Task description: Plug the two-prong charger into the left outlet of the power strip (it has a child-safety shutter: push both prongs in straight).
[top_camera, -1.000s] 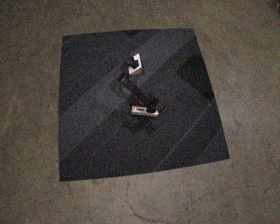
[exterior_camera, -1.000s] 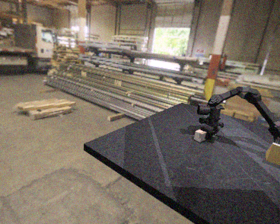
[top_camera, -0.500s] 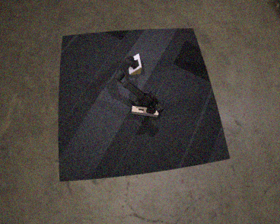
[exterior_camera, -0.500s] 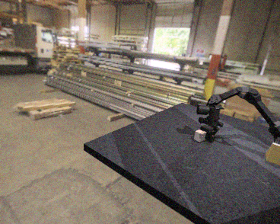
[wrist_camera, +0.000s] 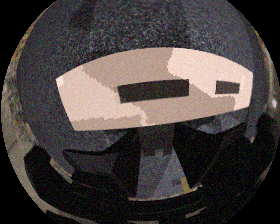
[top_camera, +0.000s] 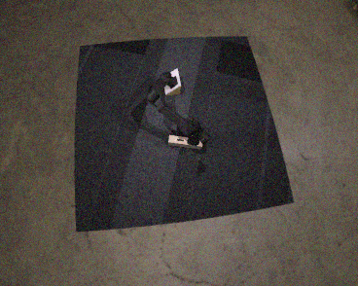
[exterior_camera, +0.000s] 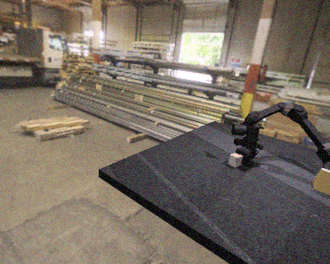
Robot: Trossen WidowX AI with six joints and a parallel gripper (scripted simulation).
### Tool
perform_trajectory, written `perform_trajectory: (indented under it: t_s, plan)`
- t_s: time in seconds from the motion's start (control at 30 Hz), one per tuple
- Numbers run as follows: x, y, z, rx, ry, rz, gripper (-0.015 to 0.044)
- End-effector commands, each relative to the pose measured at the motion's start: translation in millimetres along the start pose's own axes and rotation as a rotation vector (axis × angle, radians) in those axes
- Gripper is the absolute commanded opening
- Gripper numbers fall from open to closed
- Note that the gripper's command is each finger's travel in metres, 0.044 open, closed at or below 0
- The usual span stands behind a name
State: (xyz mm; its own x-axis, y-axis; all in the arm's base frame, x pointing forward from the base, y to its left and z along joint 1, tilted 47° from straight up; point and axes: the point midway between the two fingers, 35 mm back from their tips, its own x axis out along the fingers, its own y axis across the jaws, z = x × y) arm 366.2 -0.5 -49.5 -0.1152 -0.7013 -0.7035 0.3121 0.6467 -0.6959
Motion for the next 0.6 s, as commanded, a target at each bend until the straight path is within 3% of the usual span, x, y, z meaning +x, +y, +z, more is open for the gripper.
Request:
perform_trajectory:
  t_s: [0.0,0.57]
  plan:
    - [1.7,-0.5,8.7,0.023,-0.020,0.007,0.0000]
    - [3.0,-0.4,6.9,0.023,-0.020,0.007,0.0000]
